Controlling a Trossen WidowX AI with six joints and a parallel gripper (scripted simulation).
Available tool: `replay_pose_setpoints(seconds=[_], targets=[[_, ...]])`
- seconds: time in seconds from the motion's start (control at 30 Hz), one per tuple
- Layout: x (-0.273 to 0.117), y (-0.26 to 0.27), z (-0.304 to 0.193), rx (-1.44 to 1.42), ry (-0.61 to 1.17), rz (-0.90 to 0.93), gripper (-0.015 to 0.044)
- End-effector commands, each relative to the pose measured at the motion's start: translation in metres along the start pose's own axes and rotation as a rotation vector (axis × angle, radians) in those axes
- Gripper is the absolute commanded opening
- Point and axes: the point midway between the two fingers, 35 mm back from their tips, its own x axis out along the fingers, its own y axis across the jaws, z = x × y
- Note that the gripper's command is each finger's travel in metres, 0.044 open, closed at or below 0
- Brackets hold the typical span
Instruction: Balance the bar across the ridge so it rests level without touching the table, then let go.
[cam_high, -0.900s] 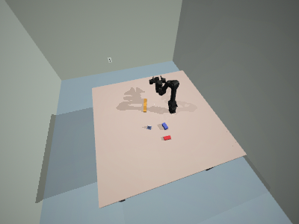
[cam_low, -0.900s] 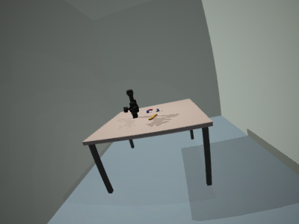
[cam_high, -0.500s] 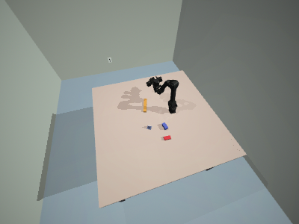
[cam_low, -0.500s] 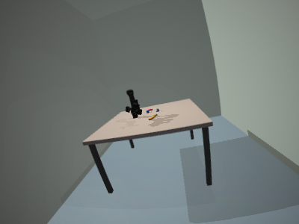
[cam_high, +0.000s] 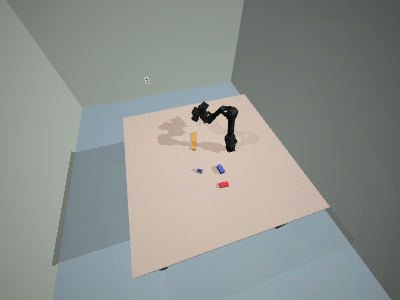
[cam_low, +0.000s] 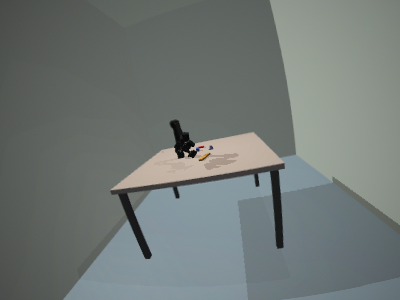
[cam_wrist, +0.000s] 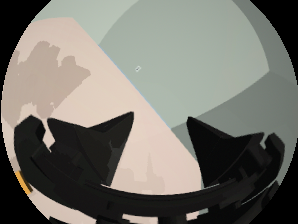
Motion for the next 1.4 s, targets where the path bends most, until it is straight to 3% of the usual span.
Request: replay_pose_setpoints(seconds=[0.0,0.63,1.37], targets=[[0.001,0.015,0.005,-0.101,0.011,0.072,0.0315],[-0.023,0.087,0.022,-0.655,0.022,0.488,0.0315],[-0.098,0.133,0.030,-1.247,-0.113,0.971,0.0315]])
